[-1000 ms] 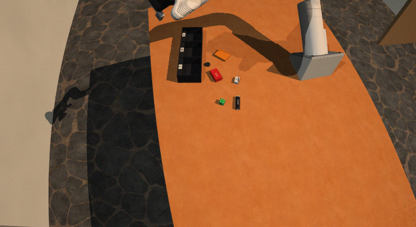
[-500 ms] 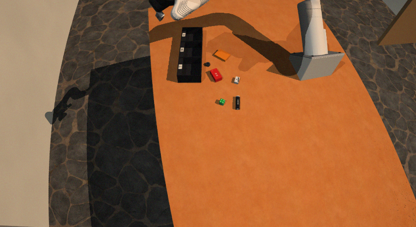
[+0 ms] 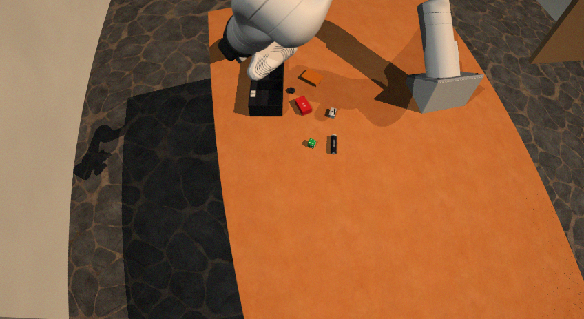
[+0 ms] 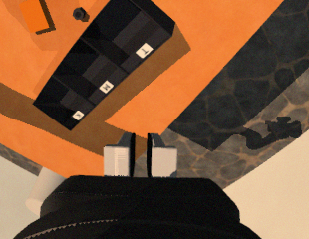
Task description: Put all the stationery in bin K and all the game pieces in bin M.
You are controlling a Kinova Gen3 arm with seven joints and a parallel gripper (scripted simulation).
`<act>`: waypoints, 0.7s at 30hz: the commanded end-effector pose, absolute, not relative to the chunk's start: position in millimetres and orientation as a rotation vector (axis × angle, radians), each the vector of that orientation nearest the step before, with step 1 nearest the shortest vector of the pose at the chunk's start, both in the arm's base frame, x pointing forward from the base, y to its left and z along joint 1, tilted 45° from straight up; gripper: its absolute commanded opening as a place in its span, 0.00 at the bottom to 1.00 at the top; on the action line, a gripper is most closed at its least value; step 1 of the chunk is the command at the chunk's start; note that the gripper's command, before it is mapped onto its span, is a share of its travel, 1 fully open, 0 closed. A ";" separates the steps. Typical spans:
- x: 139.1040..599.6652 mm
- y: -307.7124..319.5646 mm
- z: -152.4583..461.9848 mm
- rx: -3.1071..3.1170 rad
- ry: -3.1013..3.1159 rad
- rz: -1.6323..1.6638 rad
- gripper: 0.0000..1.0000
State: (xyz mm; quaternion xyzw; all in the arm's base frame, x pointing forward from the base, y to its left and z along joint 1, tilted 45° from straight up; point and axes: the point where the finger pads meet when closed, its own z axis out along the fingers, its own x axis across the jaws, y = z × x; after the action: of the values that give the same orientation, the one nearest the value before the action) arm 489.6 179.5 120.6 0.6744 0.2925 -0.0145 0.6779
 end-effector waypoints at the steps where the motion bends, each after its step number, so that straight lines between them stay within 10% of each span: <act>1: 489.4 172.3 117.4 1.505 0.654 -0.046 0.31; 21: 374.6 151.6 89.3 1.650 1.467 -0.543 0.31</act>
State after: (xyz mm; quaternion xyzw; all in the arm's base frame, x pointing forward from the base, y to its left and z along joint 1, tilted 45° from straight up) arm 386.0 148.1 77.9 0.6552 0.5667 -0.2205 0.4483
